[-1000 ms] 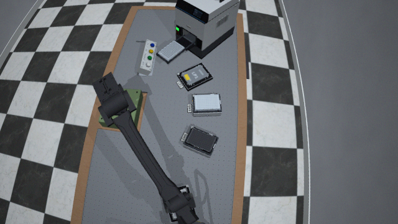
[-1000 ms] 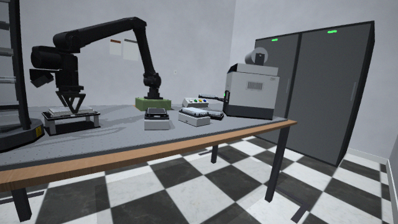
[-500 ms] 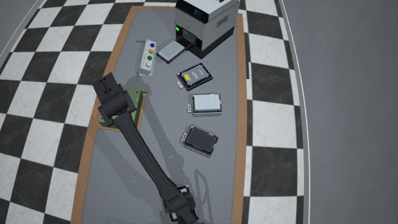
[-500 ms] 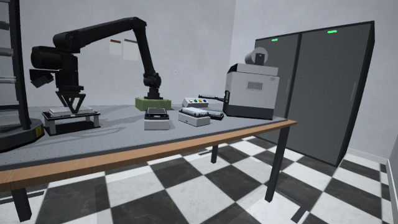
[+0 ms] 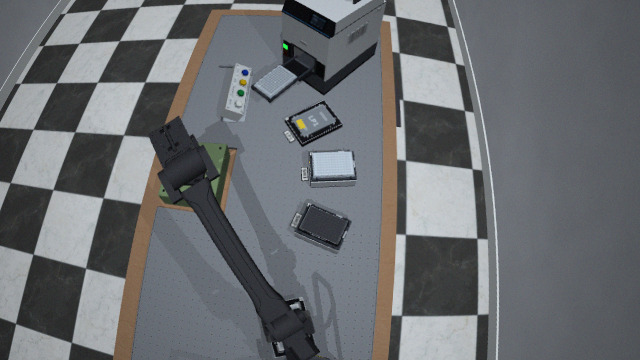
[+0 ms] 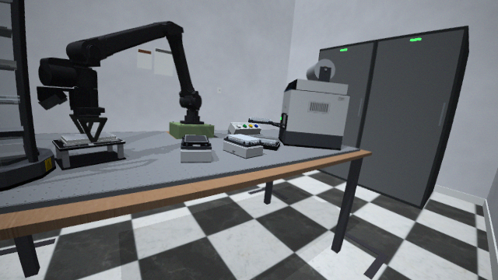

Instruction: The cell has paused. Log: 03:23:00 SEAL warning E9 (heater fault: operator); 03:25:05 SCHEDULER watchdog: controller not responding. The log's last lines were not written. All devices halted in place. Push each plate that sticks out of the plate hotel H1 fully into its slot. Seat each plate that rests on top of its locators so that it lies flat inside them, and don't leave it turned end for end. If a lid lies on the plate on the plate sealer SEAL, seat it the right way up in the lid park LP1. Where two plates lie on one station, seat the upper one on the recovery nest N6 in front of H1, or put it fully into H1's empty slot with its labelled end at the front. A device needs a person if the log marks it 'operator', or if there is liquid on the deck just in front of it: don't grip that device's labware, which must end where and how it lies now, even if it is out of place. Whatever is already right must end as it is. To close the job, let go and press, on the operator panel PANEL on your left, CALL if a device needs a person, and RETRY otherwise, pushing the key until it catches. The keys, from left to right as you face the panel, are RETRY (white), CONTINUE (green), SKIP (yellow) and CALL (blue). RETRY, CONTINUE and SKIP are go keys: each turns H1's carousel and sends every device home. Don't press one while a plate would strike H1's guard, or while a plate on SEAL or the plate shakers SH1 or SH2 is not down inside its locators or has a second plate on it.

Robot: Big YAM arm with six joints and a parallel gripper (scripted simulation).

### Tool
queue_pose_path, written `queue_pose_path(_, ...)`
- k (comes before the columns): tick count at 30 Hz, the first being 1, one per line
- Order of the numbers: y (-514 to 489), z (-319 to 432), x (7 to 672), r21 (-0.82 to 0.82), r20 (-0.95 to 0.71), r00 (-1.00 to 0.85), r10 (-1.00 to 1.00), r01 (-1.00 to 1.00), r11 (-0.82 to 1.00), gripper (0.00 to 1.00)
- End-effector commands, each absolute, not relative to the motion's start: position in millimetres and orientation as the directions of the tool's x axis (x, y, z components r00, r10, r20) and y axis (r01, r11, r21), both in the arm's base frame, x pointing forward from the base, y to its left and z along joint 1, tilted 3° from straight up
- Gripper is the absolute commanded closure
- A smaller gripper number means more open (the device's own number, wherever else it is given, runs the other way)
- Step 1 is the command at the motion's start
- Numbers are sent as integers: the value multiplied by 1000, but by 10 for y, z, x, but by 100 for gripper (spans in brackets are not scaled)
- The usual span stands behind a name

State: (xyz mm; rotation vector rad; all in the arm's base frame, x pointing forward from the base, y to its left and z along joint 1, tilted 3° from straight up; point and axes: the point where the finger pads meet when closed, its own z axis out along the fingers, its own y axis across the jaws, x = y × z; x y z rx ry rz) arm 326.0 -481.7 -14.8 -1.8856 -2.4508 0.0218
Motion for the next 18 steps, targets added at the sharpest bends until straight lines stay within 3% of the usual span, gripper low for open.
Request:
queue_pose_path(1,-4964,-165,3258,-35,4,-254,967,967,254,16)
queue_pose_path(6,-4975,-150,3266,-34,1,-254,967,967,254,16)
queue_pose_path(7,-4975,-150,3266,-34,1,-254,967,967,254,0)
queue_pose_path(18,-4975,-150,3266,-34,1,-253,967,967,253,0)
